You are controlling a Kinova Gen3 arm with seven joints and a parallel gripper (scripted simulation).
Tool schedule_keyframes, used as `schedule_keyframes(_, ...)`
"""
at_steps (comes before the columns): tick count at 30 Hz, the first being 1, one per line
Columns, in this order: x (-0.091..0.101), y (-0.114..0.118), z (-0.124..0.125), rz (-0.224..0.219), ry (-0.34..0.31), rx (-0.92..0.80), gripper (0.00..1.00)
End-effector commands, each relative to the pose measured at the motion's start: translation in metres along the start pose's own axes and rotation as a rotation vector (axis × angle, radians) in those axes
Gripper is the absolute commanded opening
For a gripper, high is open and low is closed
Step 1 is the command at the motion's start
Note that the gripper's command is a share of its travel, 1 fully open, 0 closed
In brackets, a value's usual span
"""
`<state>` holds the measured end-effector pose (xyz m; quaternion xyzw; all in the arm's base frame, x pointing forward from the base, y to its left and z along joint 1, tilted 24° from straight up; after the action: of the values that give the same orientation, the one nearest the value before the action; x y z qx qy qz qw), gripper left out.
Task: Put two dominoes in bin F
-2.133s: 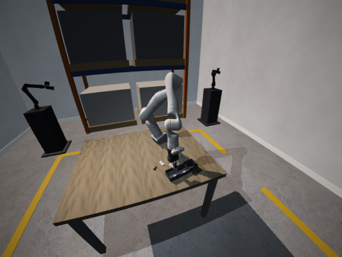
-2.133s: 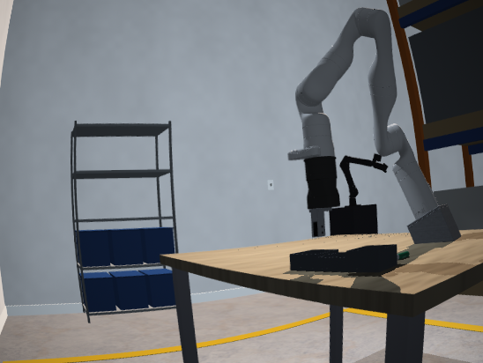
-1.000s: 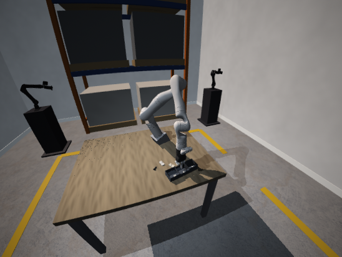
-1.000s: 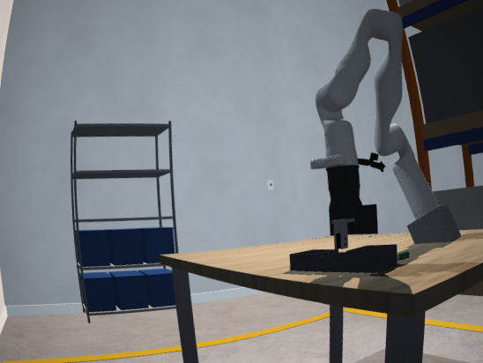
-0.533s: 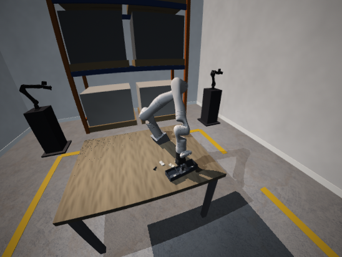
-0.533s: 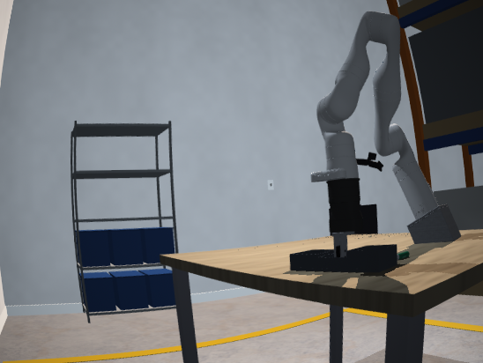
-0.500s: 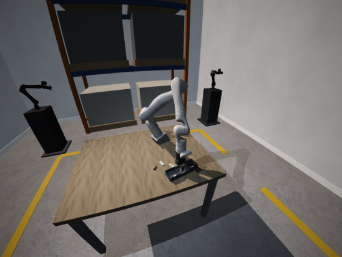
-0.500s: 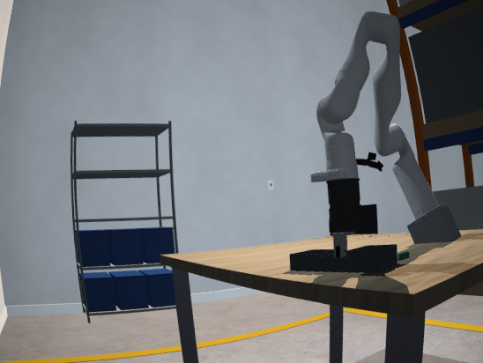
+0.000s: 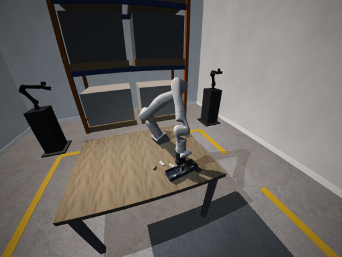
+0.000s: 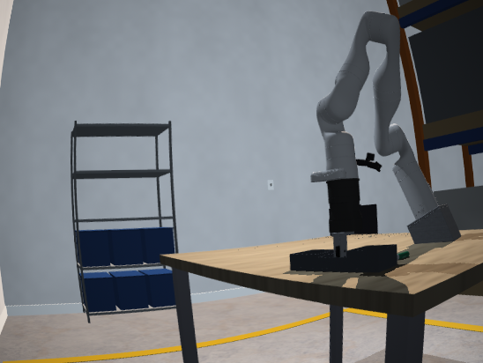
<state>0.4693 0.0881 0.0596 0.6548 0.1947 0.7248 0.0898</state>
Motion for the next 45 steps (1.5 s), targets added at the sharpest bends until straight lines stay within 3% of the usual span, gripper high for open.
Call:
schedule_keyframes(1, 0.0, 0.0, 0.0, 0.0, 0.001, -0.002, 0.31)
schedule_keyframes(28, 0.0, 0.0, 0.0, 0.0, 0.001, -0.002, 0.31)
schedule_keyframes(45, 0.022, 0.001, 0.0, 0.0, 0.0, -0.004, 0.31)
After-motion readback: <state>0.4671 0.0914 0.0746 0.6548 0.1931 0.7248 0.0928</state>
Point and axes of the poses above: the point where the finger pads meet when closed, its own x axis back along the fingers, its own y axis across the jaws, z = x × y, the point moved 8 cm from there along x, back along the fingers, and after that the axes turned 3 degrees about -x, right-handed, at the moved point
